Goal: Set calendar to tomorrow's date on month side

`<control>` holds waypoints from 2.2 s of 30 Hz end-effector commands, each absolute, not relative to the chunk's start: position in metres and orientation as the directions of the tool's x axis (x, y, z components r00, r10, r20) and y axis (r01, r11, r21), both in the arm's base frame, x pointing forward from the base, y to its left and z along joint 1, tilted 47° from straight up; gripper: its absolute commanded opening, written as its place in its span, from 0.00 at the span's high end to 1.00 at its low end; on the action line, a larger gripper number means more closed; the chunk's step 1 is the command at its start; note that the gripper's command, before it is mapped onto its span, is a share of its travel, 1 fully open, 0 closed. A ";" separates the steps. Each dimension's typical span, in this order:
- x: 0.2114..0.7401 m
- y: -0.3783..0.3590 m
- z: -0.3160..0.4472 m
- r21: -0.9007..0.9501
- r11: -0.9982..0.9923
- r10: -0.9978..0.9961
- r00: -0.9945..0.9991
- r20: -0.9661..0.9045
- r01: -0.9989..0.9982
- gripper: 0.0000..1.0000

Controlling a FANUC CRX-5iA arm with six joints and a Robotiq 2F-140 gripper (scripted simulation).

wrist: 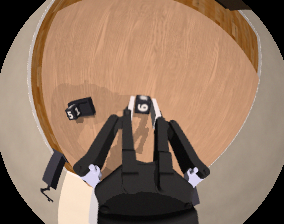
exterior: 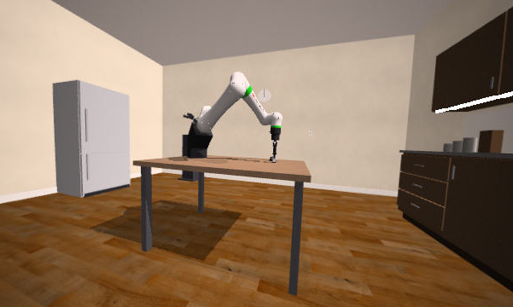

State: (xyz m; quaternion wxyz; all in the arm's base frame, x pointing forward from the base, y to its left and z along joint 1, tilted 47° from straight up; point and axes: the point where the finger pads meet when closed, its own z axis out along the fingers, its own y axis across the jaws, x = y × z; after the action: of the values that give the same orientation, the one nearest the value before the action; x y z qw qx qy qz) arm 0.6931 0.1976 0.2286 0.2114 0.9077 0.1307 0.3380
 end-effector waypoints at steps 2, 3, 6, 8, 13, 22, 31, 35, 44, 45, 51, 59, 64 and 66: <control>0.693 0.198 0.229 0.472 -0.876 0.380 0.737 0.559 0.094 0.67; 0.693 0.198 0.229 0.472 -0.876 0.380 0.737 0.559 0.094 0.67; 0.693 0.198 0.229 0.472 -0.876 0.380 0.737 0.559 0.094 0.65; 0.693 0.198 0.229 0.472 -0.876 0.380 0.737 0.559 0.094 0.65; 0.693 0.198 0.229 0.472 -0.876 0.380 0.737 0.559 0.094 0.65; 0.688 0.200 0.234 0.472 -0.876 0.380 0.737 0.559 0.094 0.65; 0.666 0.210 0.256 0.472 -0.876 0.380 0.737 0.559 0.094 0.65; 0.652 0.216 0.271 0.472 -0.876 0.380 0.737 0.559 0.094 0.65; 0.635 0.224 0.288 0.472 -0.876 0.380 0.737 0.559 0.094 0.65; 0.634 0.224 0.289 0.472 -0.876 0.380 0.737 0.559 0.094 0.65; 0.633 0.224 0.290 0.472 -0.876 0.380 0.737 0.559 0.094 0.00; 0.633 0.224 0.290 0.472 -0.876 0.380 0.737 0.559 0.094 0.00; 0.633 0.224 0.290 0.472 -0.876 0.380 0.737 0.559 0.094 0.00; 0.633 0.224 0.290 0.472 -0.876 0.380 0.737 0.559 0.094 0.00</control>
State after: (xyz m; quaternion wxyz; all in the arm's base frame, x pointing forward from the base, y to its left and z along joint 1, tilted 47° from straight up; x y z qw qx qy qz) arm 0.6329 0.2242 0.2899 0.2114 0.9077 0.1307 0.3380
